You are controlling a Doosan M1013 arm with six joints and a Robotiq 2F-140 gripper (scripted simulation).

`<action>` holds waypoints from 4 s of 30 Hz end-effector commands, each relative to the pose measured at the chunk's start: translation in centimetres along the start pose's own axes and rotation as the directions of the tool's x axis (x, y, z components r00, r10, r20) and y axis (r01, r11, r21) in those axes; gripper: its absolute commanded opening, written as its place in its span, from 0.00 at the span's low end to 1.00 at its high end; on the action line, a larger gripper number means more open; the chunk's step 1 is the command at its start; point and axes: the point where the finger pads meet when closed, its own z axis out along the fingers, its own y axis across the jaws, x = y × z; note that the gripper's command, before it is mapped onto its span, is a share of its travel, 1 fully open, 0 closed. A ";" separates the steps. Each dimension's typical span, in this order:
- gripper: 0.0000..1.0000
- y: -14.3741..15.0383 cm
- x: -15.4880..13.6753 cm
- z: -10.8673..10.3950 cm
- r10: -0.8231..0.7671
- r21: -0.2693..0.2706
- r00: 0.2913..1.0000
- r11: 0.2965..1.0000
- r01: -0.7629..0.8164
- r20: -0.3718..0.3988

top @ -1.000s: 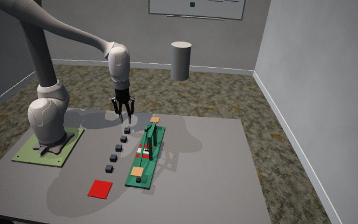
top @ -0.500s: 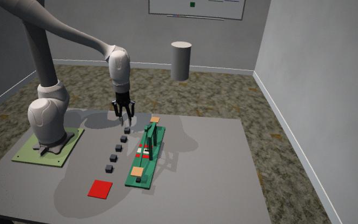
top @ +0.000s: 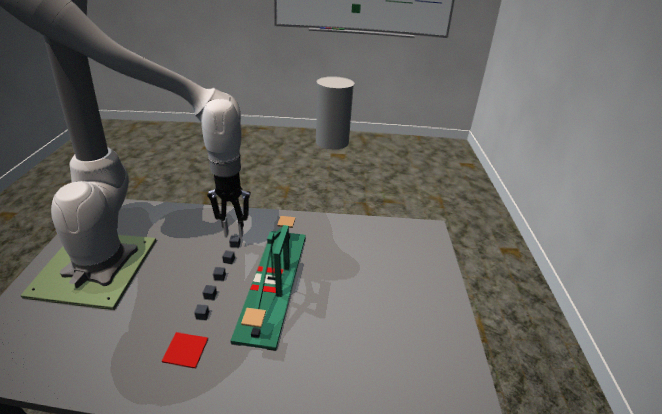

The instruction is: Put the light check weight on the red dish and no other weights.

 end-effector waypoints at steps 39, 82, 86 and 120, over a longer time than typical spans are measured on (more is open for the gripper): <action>0.35 0.0 0.0 0.5 0.000 0.000 1.000 1.000 0.000 0.000; 0.35 0.0 0.0 4.0 0.000 0.000 1.000 1.000 0.000 0.000; 0.35 0.0 0.0 4.0 0.000 0.000 1.000 1.000 0.000 0.000; 0.24 0.0 0.0 4.0 0.000 0.000 1.000 1.000 0.000 0.000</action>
